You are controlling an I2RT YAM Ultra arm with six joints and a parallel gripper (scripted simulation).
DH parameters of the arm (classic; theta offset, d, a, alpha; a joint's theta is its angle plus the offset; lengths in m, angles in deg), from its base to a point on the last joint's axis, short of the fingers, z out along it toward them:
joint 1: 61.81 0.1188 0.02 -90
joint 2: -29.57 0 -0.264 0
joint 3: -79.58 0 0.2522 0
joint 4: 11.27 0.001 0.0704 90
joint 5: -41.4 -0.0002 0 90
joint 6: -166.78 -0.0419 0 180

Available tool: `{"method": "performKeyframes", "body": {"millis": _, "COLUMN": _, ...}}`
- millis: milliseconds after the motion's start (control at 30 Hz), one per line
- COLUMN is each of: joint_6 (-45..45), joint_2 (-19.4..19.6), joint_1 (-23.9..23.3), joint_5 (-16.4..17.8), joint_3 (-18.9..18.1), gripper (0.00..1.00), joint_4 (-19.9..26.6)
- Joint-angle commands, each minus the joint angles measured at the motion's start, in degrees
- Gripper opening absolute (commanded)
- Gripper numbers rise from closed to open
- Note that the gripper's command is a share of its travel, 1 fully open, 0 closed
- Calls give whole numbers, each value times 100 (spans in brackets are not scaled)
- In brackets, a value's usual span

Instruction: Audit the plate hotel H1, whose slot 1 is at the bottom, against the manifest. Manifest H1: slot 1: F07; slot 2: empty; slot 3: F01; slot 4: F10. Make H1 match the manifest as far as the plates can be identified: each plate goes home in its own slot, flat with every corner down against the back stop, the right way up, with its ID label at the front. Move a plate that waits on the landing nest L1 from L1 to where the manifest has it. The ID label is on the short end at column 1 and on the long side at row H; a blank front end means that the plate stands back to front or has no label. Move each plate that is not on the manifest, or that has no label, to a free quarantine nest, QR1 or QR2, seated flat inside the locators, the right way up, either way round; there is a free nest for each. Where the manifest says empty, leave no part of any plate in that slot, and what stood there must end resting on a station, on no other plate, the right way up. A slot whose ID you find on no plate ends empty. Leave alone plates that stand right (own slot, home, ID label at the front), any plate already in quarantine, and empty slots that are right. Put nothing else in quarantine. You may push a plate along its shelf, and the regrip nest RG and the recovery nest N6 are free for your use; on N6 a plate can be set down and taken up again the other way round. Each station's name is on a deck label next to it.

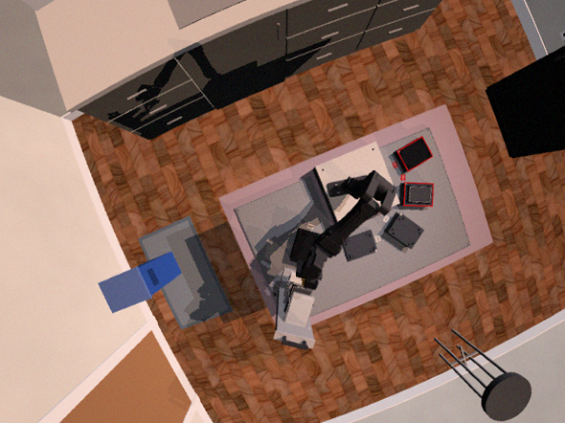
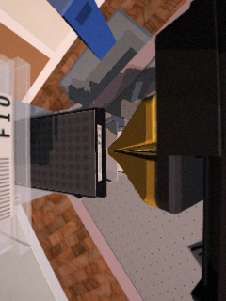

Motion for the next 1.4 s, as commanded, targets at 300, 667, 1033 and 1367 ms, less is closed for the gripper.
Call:
{"method": "performKeyframes", "body": {"millis": 300, "joint_6": 84, "joint_2": -414, "joint_1": -115, "joint_5": 124, "joint_3": 289, "gripper": 0, "joint_4": -1}}
{"method": "performKeyframes", "body": {"millis": 667, "joint_6": 147, "joint_2": -721, "joint_1": -225, "joint_5": 217, "joint_3": 561, "gripper": 0, "joint_4": 58}}
{"method": "performKeyframes", "body": {"millis": 1033, "joint_6": 233, "joint_2": -1103, "joint_1": -375, "joint_5": 343, "joint_3": 871, "gripper": 0, "joint_4": 163}}
{"method": "performKeyframes", "body": {"millis": 1367, "joint_6": 304, "joint_2": -1384, "joint_1": -496, "joint_5": 445, "joint_3": 1082, "gripper": 0, "joint_4": 262}}
